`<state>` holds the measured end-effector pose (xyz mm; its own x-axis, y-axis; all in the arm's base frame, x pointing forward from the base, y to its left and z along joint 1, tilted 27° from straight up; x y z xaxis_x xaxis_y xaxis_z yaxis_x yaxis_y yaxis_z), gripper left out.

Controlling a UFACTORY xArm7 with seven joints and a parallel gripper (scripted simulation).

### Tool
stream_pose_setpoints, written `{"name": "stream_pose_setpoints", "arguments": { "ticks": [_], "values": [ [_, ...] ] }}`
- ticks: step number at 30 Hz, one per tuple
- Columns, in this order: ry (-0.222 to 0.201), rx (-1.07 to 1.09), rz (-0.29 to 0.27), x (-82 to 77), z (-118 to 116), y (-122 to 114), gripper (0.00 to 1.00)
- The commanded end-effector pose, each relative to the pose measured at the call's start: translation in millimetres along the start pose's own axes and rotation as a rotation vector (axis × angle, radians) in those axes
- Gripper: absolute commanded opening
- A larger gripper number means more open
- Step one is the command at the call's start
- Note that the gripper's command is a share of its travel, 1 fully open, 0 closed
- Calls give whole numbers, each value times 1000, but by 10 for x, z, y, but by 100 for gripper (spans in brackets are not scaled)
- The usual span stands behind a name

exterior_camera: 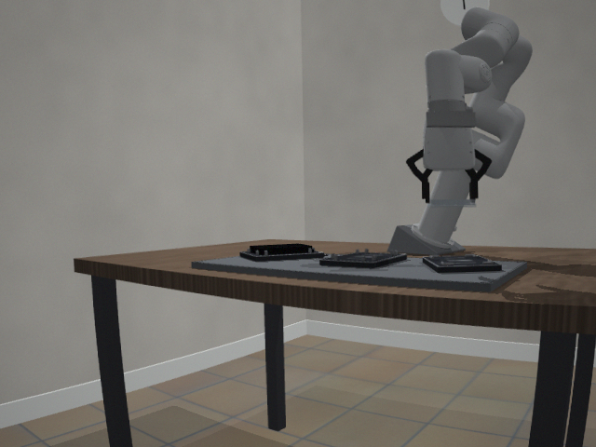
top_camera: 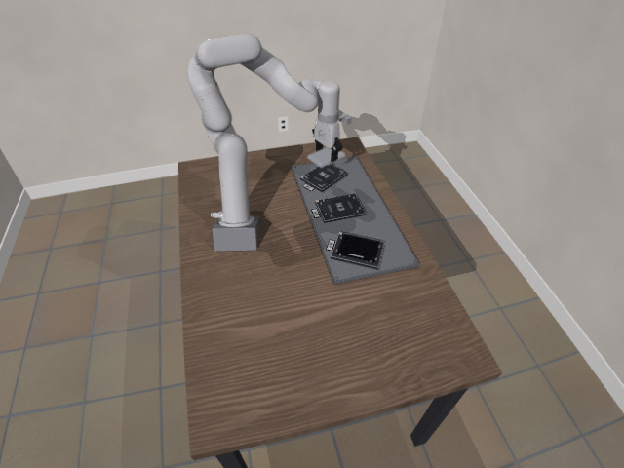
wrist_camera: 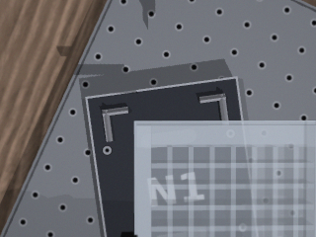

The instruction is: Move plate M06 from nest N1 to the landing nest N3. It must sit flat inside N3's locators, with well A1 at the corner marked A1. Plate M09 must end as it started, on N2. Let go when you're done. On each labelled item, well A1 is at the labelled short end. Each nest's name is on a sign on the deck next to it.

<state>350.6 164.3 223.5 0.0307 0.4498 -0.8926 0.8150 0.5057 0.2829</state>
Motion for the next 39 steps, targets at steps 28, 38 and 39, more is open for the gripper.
{"name": "stream_pose_setpoints", "arguments": {
  "ticks": [28, 38, 39],
  "values": [
    [-4, 406, 3, -20, 1273, -592, 0],
    [-4, 406, 3, -21, 1695, -795, 0],
    [-4, 406, 3, -21, 1695, -795, 0]
  ]
}}
Point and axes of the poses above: the point where the finger pads meet when closed, its own x axis out along the fingers, its own z axis across the jaws, y = z × x, the point moved 1 cm from there along -x, back along the fingers, and after that the axes turned 2 degrees about -x, right-handed, at the moved point
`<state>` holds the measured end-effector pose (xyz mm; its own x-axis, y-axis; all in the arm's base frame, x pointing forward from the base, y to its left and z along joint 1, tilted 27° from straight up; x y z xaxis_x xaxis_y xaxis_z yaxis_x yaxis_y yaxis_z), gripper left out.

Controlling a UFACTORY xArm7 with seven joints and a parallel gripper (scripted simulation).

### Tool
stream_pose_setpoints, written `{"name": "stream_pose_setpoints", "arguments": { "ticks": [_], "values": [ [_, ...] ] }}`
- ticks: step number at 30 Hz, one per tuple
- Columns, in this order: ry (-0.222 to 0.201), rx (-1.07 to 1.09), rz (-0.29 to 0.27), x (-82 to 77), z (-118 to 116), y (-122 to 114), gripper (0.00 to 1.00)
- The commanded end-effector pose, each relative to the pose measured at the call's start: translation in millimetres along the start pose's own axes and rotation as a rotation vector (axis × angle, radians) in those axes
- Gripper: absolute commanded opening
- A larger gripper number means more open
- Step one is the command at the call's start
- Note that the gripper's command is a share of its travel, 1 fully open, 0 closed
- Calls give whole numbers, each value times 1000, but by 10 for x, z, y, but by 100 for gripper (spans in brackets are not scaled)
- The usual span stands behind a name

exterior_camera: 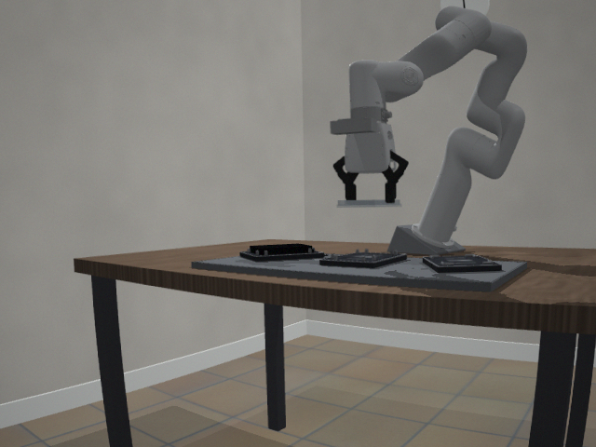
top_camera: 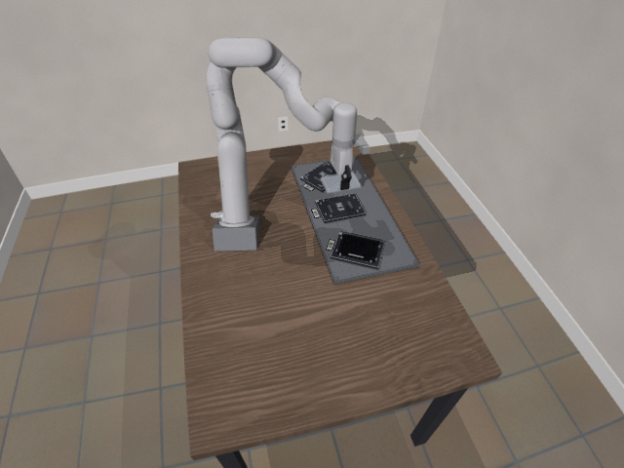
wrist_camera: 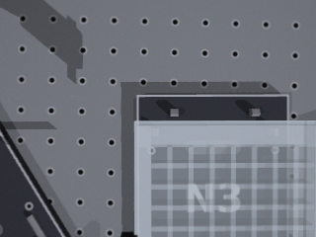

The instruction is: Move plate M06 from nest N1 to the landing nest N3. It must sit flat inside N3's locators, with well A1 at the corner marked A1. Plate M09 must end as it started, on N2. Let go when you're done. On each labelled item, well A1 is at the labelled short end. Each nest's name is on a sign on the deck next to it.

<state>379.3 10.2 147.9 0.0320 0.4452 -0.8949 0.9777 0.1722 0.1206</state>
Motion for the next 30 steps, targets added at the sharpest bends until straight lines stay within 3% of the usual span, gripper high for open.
{"name": "stream_pose_setpoints", "arguments": {
  "ticks": [1, 23, 30],
  "values": [
    [2, -2, 4, -11, 133, 19, 0],
    [2, -2, 4, -11, 133, 19, 0],
    [2, -2, 4, 106, 133, 19, 0]
  ]
}}
Point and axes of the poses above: the point where the finger pads meet when closed, its own x axis out along the fingers, its own z axis across the jaws, y = z × x, the point moved 1 cm from there along -x, back along the fingers, and after that the axes turned 2 degrees about -x, right-handed, at the moved point
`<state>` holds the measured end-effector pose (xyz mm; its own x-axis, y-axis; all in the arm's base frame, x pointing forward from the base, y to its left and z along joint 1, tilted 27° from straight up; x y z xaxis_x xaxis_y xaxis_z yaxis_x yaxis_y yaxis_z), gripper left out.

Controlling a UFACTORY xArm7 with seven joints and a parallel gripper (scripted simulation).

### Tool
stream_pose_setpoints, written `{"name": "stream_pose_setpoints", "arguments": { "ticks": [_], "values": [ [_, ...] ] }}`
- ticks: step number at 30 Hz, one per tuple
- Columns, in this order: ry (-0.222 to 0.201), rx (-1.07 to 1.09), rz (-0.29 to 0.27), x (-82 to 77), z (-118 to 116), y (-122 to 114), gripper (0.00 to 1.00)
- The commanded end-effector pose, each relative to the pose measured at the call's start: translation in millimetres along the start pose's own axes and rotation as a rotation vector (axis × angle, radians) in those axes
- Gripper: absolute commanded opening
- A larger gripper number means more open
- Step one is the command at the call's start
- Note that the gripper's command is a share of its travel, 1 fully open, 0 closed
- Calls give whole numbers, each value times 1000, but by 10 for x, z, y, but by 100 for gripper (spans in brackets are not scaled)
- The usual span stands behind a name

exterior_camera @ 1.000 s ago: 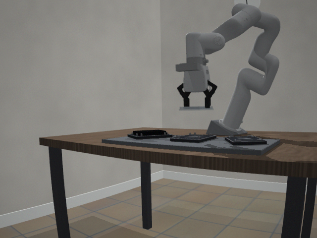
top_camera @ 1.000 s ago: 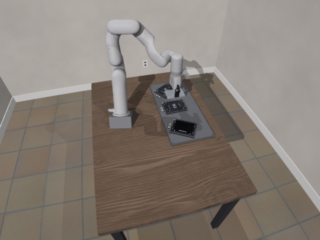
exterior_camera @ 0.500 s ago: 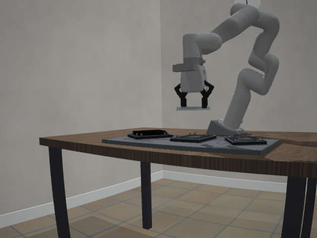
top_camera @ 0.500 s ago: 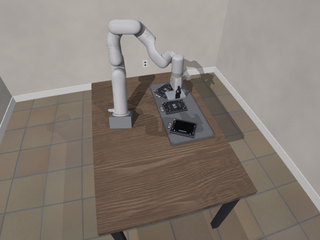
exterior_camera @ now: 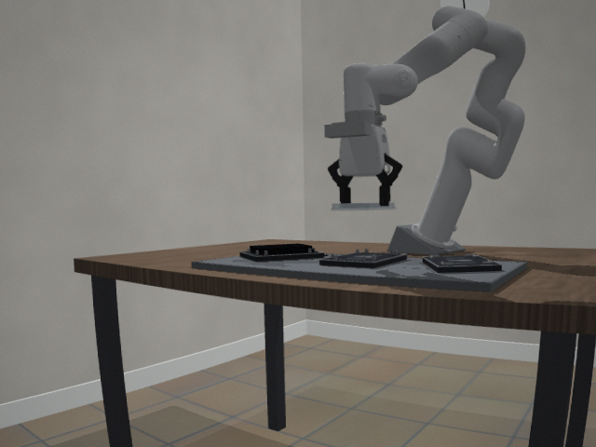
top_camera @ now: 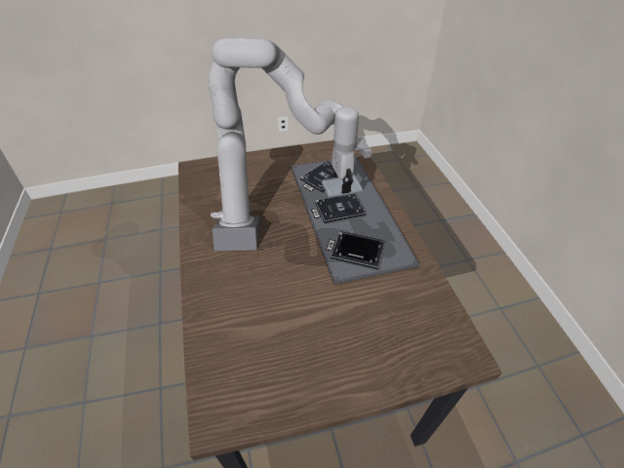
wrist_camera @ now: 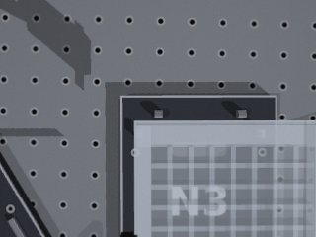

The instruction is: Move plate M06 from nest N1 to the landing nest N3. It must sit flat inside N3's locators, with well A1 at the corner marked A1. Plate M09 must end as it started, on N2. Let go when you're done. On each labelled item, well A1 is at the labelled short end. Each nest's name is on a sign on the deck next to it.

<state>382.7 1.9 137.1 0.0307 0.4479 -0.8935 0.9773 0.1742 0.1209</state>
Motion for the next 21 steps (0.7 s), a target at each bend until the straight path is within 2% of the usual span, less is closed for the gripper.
{"name": "stream_pose_setpoints", "arguments": {
  "ticks": [1, 21],
  "values": [
    [-2, 0, 4, 61, 7, 14, 0],
    [-2, 0, 4, 362, 7, 14, 0]
  ]
}}
Point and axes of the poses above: the point where the finger pads meet when closed, its own x axis out along the fingers, its own z axis across the jaws, y = z × x, the point moved 1 cm from there along -x, back along the fingers, and after that the axes turned 2 degrees about -x, right-handed, at the moved point
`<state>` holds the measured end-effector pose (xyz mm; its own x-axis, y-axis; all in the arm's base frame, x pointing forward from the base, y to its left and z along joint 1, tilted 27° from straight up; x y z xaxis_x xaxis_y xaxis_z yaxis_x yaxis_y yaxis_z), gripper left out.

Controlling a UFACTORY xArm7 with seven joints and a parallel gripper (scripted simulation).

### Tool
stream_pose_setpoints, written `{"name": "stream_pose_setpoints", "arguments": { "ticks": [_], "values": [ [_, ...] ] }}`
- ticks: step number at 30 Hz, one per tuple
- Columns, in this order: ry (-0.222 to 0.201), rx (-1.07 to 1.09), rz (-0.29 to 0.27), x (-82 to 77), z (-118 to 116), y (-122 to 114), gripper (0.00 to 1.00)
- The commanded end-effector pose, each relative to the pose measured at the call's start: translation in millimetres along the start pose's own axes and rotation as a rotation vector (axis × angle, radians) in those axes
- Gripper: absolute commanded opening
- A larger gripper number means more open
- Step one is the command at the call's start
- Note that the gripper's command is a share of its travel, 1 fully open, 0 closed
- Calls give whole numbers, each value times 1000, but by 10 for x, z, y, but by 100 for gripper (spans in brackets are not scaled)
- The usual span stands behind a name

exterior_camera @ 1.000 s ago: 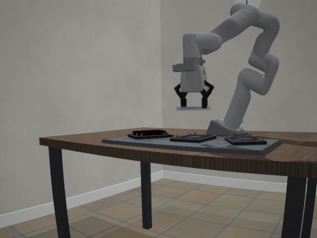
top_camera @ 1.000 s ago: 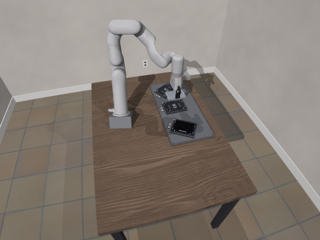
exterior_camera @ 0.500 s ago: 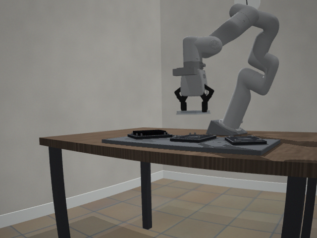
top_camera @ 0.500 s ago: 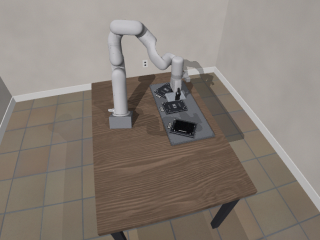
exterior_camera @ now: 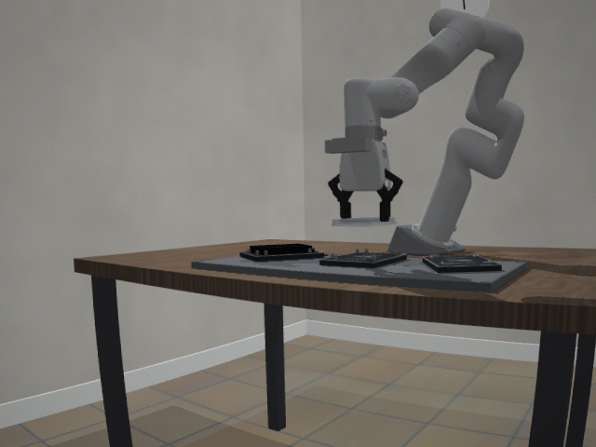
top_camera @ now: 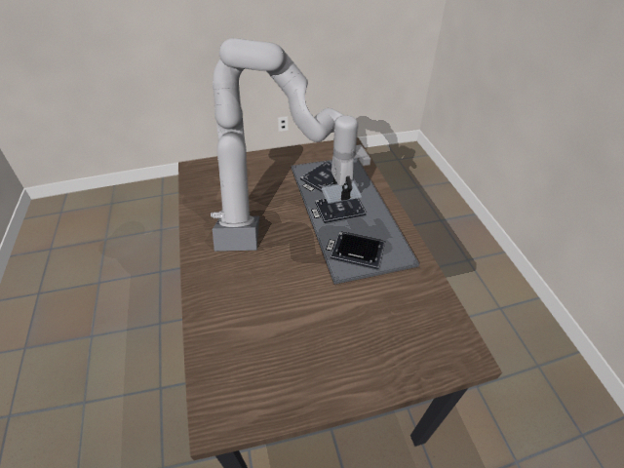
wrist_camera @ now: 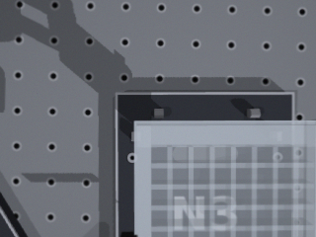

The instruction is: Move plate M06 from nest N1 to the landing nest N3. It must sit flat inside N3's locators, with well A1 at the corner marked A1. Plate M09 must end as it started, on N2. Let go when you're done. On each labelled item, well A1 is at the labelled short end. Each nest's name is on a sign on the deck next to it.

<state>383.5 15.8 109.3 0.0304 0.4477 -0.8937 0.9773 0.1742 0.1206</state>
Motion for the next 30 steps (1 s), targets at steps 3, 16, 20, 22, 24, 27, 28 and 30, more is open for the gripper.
{"name": "stream_pose_setpoints", "arguments": {
  "ticks": [3, 16, 20, 22, 24, 27, 28, 30],
  "values": [
    [-1, 0, 5, 68, 7, 16, 0],
    [-1, 0, 5, 285, 7, 16, 0],
    [-1, 0, 5, 318, 7, 16, 0],
    [-1, 0, 5, 352, 7, 16, 0],
    [-1, 0, 5, 385, 7, 17, 0],
    [-1, 0, 5, 435, 7, 17, 0],
    [-1, 0, 5, 452, 7, 17, 0],
    [-1, 0, 5, 485, 7, 17, 0]
  ]
}}
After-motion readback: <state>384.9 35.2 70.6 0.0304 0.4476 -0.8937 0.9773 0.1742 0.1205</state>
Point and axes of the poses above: the point where the finger pads meet when closed, its own x axis out along the fingers, its own z axis across the jaws, y = z × x, the point moved 1 cm from there along -x, back along the fingers, and after that the axes turned 2 degrees about -x, right-handed, at the moved point
